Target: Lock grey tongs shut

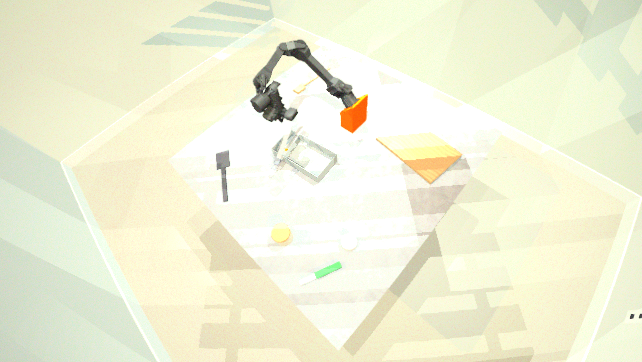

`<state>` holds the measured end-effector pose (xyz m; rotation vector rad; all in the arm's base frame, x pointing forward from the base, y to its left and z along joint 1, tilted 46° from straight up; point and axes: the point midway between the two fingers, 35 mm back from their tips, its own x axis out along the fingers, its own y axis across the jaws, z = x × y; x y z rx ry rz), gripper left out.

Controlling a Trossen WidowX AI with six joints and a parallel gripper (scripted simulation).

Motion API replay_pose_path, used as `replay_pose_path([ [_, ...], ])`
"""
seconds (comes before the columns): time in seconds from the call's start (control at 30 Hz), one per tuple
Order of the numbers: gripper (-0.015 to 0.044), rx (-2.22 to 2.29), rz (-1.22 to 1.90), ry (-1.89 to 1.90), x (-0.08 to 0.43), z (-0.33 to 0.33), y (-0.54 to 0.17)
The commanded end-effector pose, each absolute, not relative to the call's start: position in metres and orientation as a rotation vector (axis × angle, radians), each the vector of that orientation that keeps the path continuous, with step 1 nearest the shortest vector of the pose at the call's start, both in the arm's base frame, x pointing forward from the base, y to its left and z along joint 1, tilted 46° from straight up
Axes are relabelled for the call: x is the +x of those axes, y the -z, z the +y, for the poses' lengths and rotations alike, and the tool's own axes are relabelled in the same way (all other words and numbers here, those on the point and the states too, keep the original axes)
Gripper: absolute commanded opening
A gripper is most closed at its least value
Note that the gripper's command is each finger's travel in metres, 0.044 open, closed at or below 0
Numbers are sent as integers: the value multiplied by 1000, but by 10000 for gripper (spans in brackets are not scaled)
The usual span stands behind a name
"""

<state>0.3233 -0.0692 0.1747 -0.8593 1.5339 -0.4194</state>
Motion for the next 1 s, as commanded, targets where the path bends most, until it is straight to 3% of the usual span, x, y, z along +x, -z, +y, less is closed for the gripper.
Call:
replay_pose_path([
  [0.0,-150,-860,1542,414,323,-72,-173],
  [0.97,-150,-861,1540,414,326,-106,-140],
])
